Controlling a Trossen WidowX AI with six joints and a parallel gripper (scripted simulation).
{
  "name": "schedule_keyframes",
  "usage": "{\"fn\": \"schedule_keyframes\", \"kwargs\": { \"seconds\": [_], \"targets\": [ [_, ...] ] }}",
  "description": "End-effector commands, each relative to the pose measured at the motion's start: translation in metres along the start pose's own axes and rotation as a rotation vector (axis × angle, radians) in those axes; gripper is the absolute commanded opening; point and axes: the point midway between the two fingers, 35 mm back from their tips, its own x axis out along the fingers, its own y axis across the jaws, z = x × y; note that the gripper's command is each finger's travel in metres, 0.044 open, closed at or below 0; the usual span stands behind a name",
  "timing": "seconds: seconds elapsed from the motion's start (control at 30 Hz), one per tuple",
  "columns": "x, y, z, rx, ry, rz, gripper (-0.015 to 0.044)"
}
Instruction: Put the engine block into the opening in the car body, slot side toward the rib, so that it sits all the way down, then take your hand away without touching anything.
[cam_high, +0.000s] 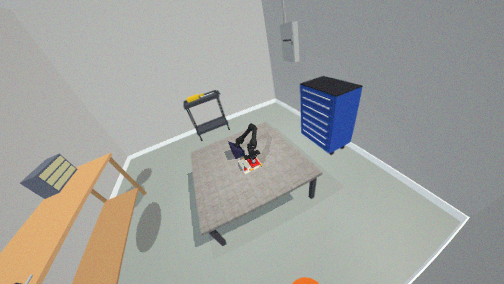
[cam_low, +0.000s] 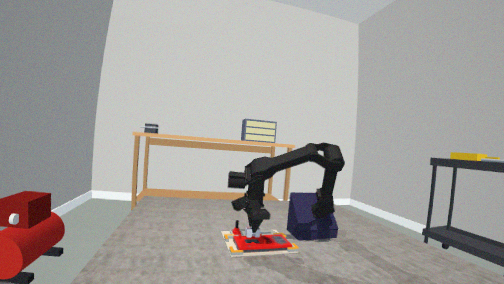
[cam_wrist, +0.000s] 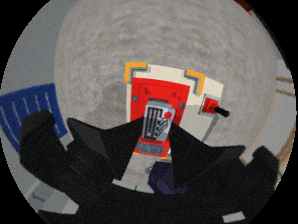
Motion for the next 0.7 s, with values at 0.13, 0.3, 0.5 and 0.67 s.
{"fn": "schedule_keyframes", "kwargs": {
  "seconds": [0.13, 0.3, 0.5, 0.67],
  "targets": [
    [-0.0003, 0.0010, 0.0004, 0.005, -0.002, 0.003, 0.0158],
    [-0.0002, 0.0013, 0.0003, -0.049, -0.002, 0.003, 0.0158],
    [0.0021, 0.0013, 0.0002, -0.038, -0.002, 0.003, 0.0158],
    [0.0034, 0.0014, 0.0002, -0.006, -0.002, 0.003, 0.0158]
  ]
}}
